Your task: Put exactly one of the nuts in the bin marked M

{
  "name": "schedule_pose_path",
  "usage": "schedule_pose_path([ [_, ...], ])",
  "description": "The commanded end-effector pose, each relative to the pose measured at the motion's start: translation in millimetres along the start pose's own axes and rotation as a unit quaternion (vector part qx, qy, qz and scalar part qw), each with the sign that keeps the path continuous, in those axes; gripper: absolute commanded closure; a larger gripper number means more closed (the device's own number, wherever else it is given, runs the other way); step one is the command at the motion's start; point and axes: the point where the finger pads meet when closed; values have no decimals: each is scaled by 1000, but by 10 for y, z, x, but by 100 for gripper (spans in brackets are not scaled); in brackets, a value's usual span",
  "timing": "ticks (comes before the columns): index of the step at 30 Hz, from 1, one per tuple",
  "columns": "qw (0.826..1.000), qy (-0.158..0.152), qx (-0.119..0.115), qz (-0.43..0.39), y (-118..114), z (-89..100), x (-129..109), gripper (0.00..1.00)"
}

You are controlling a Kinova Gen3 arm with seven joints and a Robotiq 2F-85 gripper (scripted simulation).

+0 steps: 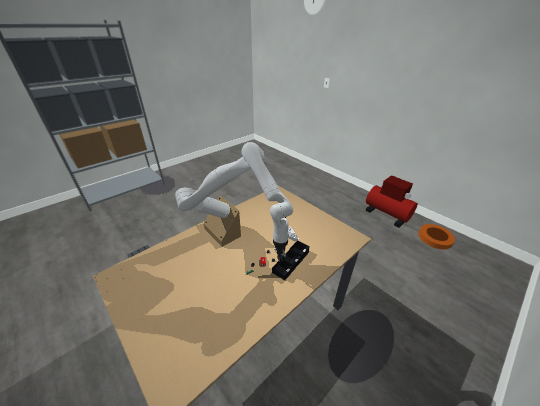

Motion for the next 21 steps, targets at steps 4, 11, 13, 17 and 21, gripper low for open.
schedule_pose_path([
  [4, 990, -5, 4, -144, -12, 0, -16, 91],
  [11, 953, -3, 4, -301, -13, 1, -17, 91],
  [13, 939, -2, 4, -344, -13, 1, -18, 91],
  [17, 913, -4, 4, -407, -11, -4, -14, 91],
  [21, 872, -3, 5, -489, -12, -3, -16, 91],
])
Point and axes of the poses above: the point where the finger pads meet when closed, its own z axis back along the fingers, its own y axis across the jaws, x = y × z, and after that the axes turned 15 degrees about -z, right-handed
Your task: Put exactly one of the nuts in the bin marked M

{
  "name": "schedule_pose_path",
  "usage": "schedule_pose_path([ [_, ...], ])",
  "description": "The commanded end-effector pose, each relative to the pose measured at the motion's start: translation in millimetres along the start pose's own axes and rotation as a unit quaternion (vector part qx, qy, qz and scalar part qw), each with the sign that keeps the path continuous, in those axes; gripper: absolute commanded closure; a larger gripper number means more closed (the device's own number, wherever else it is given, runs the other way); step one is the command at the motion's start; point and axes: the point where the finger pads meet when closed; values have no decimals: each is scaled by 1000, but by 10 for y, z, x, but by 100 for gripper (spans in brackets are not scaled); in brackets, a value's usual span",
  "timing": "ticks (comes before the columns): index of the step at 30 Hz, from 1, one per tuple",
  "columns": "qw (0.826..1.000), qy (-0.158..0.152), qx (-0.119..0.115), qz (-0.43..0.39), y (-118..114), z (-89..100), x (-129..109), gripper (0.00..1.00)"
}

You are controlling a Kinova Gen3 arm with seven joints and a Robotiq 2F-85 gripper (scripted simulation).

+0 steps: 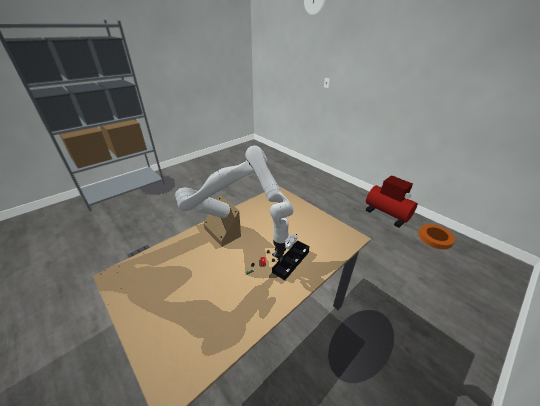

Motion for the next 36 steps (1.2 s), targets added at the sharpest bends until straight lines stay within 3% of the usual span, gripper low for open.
schedule_pose_path([
  [1, 998, -2, 7, -60, -10, -6, 7, 91],
  [26, 999, -1, 8, -54, 20, -602, 12, 91],
  [36, 998, -2, 9, -56, 25, -606, 13, 91],
])
Point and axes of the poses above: the point where the finger pads meet when closed, its own z axis back along the fingers, its own y axis across the jaws, x = y × z, and after that the axes turned 15 degrees about -z, right-handed
